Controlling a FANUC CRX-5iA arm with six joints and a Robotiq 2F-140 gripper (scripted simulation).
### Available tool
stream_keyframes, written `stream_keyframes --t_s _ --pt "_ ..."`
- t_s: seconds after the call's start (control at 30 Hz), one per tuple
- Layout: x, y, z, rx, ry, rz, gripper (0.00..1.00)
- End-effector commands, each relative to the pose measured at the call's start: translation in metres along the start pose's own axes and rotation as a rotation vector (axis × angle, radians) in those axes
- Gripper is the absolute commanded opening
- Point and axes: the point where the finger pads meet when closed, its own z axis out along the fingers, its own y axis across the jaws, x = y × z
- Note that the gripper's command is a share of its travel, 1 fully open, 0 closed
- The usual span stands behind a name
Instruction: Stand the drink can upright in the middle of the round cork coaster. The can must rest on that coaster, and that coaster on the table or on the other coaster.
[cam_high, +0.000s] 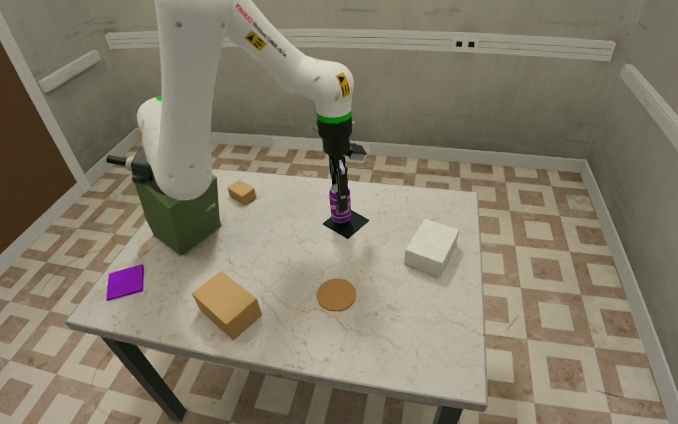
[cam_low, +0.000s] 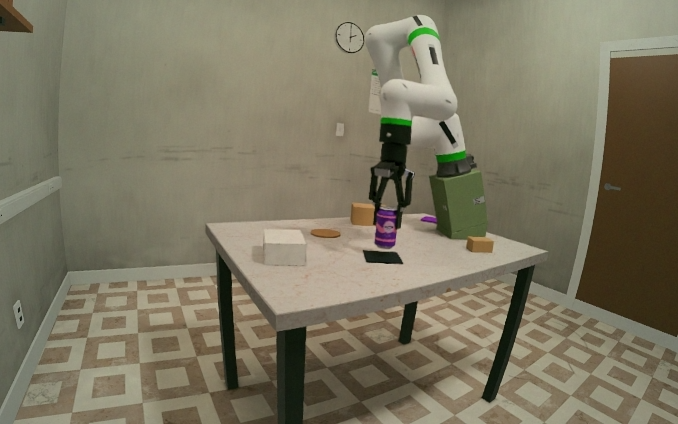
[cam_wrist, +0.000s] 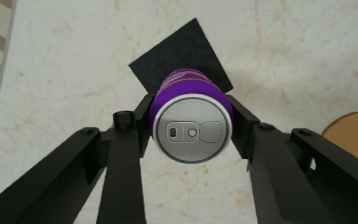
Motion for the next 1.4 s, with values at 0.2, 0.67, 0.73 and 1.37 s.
stream_keyframes --t_s 0.2,0.67,0.73,1.37 --pt "0.0 0.0 -0.056 0.001 0.001 0.0 0.1" --pt "0.0 0.0 -0.073 0.002 0.0 -0.001 0.1" --pt "0.0 0.0 -0.073 0.002 0.0 -0.001 0.1" --pt "-0.003 0.031 -0.071 0.007 -0.006 0.0 0.1"
